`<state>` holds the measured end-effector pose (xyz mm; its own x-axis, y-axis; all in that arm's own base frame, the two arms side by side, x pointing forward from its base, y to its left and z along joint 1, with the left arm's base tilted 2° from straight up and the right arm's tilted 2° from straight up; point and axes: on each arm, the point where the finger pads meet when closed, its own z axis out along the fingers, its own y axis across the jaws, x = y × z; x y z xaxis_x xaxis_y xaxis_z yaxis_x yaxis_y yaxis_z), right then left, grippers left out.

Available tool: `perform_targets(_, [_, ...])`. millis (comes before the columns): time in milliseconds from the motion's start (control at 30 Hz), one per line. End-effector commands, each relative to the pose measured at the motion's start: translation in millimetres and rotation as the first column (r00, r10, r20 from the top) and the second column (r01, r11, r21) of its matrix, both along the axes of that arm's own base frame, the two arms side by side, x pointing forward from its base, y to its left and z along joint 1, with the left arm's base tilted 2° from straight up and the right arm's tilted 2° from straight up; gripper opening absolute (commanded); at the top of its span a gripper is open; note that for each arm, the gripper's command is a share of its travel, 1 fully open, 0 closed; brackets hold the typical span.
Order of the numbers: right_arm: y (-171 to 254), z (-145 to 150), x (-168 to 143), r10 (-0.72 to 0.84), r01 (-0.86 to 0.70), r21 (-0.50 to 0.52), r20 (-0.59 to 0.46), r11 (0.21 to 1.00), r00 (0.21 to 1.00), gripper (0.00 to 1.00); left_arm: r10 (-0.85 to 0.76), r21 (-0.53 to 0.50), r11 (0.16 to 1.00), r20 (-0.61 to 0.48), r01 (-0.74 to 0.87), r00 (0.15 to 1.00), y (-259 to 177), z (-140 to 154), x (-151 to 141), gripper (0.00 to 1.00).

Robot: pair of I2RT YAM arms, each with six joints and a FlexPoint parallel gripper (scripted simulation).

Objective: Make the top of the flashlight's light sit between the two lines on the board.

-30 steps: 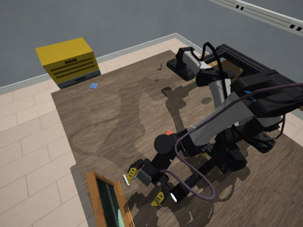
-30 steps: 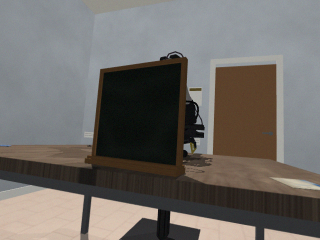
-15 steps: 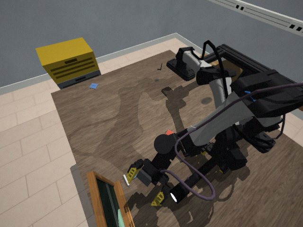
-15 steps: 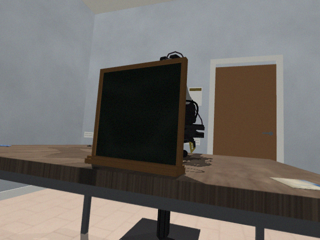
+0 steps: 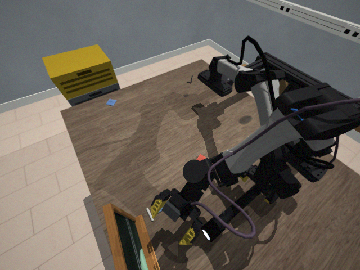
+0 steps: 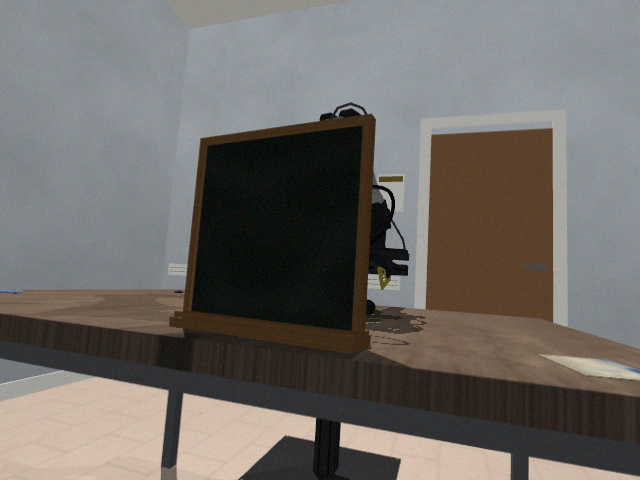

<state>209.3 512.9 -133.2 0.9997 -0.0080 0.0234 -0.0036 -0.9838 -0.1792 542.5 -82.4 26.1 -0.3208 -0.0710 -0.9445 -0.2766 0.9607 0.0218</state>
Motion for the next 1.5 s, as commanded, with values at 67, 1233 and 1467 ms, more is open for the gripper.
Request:
perform_targets(67, [1.1, 34.6, 0.7, 0.004, -0.004, 0.026, -0.001, 1.0, 1.0, 1.0, -0.008, -0.03, 1.0, 0.064, 0.009, 0.998, -5.1, 30.8, 8.4, 1.0])
perform_targets(1233, [2.0, 41.6, 5.6, 0.002, -0.003, 0.055, 0.013, 0.998, 1.0, 1.0, -0.008, -0.03, 1.0, 0.064, 0.009, 0.998, -5.1, 30.8, 8.4, 1.0])
perform_targets(1467, [-3.1, 45.2, 7.0, 0.005, -0.006, 0.071, 0.02, 0.997, 1.0, 1.0, -0.008, -0.03, 1.0, 0.064, 0.009, 0.998, -5.1, 30.8, 8.4, 1.0])
